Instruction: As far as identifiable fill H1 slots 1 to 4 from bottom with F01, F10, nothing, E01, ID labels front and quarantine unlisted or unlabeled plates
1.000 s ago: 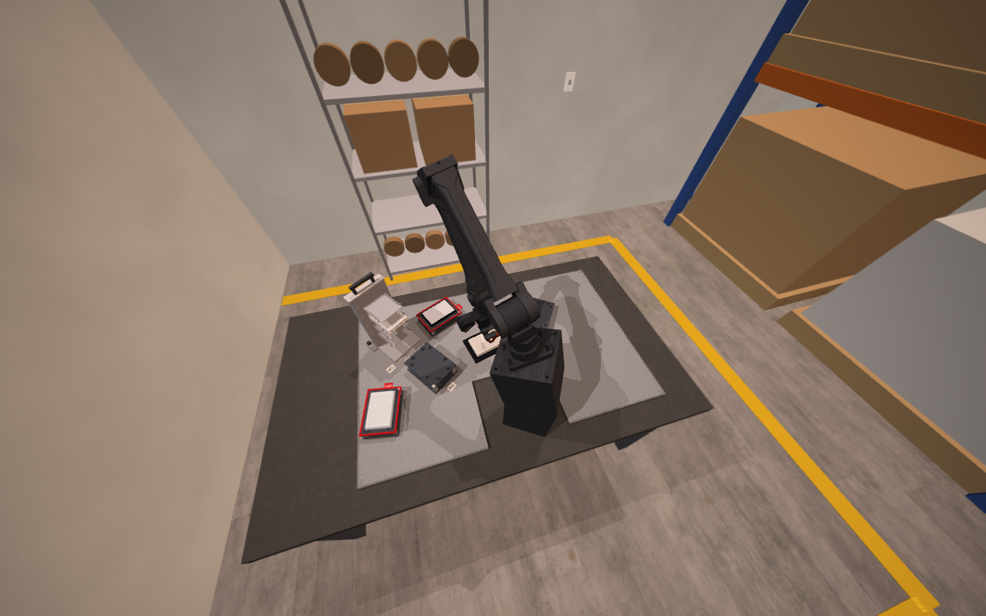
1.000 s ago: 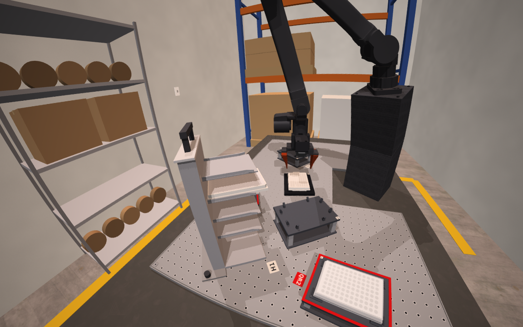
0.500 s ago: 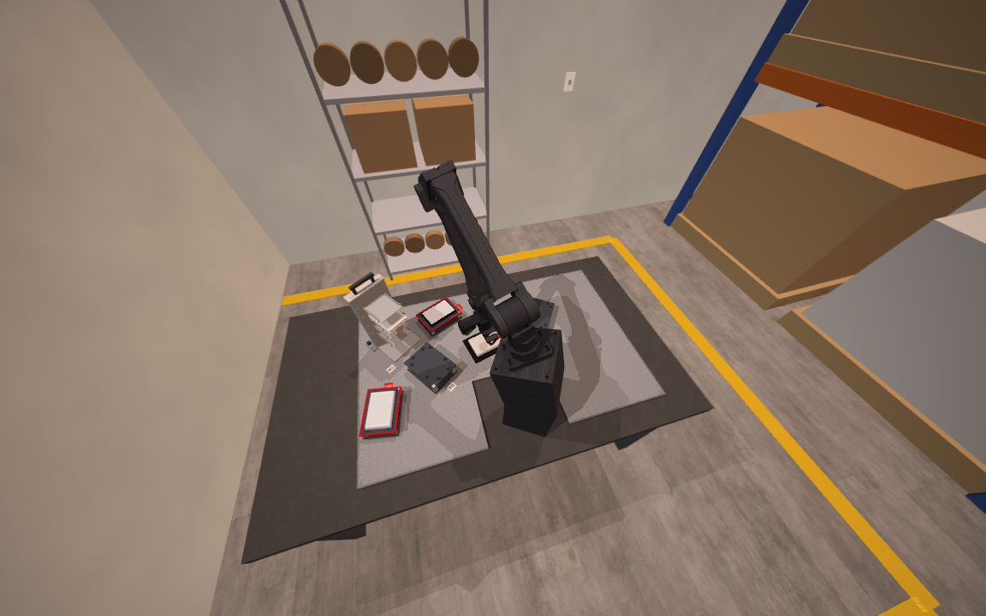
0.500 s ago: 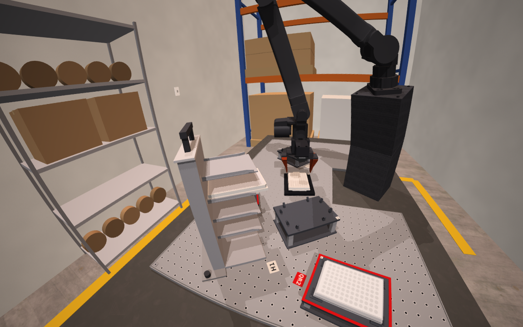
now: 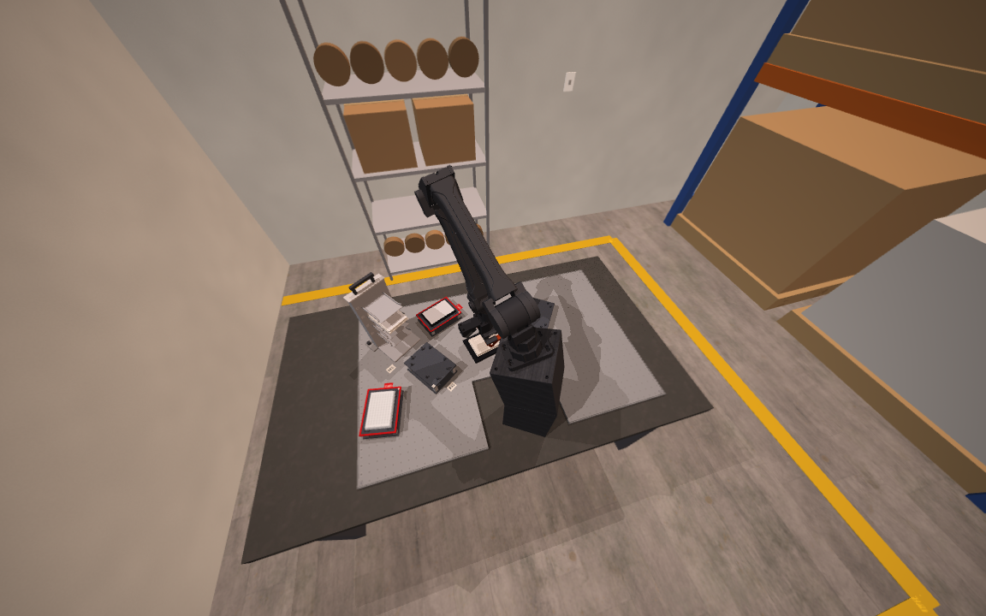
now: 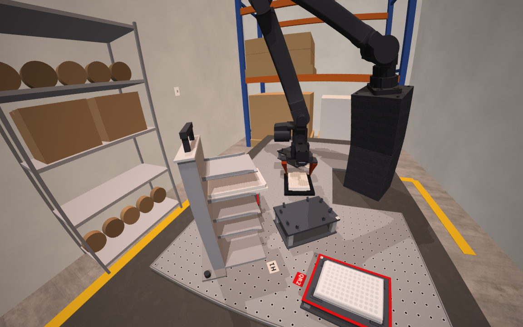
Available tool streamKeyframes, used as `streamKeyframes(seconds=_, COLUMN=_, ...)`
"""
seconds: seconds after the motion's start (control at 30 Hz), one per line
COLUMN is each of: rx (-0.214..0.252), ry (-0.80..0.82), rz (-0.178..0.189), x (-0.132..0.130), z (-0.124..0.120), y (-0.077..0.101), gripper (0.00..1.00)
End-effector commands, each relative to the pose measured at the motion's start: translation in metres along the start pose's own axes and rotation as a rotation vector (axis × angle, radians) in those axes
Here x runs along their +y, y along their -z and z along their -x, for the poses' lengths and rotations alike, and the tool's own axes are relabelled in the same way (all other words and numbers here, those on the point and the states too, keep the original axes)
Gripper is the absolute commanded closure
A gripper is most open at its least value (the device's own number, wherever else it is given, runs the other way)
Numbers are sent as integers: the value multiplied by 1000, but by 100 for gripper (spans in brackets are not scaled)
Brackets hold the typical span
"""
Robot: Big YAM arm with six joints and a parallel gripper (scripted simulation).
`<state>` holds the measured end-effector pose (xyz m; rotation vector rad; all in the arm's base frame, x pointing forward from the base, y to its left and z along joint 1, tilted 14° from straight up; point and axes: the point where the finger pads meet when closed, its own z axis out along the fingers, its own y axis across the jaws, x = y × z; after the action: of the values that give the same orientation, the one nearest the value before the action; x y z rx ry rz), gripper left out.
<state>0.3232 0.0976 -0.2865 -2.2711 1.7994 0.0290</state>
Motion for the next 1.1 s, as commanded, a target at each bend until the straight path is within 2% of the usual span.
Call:
streamKeyframes(seconds=0.0, rx=-3, ry=0, rz=1, x=2, z=5, y=-6, gripper=0)
streamKeyframes(seconds=0.07, rx=-3, ry=0, rz=1, x=2, z=5, y=-6, gripper=0)
streamKeyframes(seconds=0.1, rx=-3, ry=-3, rz=17, x=8, z=5, y=-7, gripper=0)
streamKeyframes(seconds=0.17, rx=-3, ry=0, rz=0, x=2, z=5, y=-10, gripper=0)
streamKeyframes(seconds=0.63, rx=-3, ry=0, rz=2, x=3, z=5, y=-26, gripper=0)
streamKeyframes(seconds=0.67, rx=-3, ry=-2, rz=16, x=8, z=5, y=-27, gripper=0)
streamKeyframes(seconds=0.73, rx=-3, ry=0, rz=0, x=2, z=5, y=-30, gripper=0)
streamKeyframes(seconds=0.83, rx=-3, ry=0, rz=3, x=3, z=5, y=-34, gripper=0)
streamKeyframes(seconds=0.97, rx=-2, ry=-3, rz=5, x=4, z=2, y=-28, gripper=0)
streamKeyframes(seconds=1.0, rx=-2, ry=-3, rz=5, x=4, z=2, y=-28, gripper=14)
streamKeyframes(seconds=1.07, rx=-2, ry=-3, rz=5, x=4, z=2, y=-28, gripper=14)
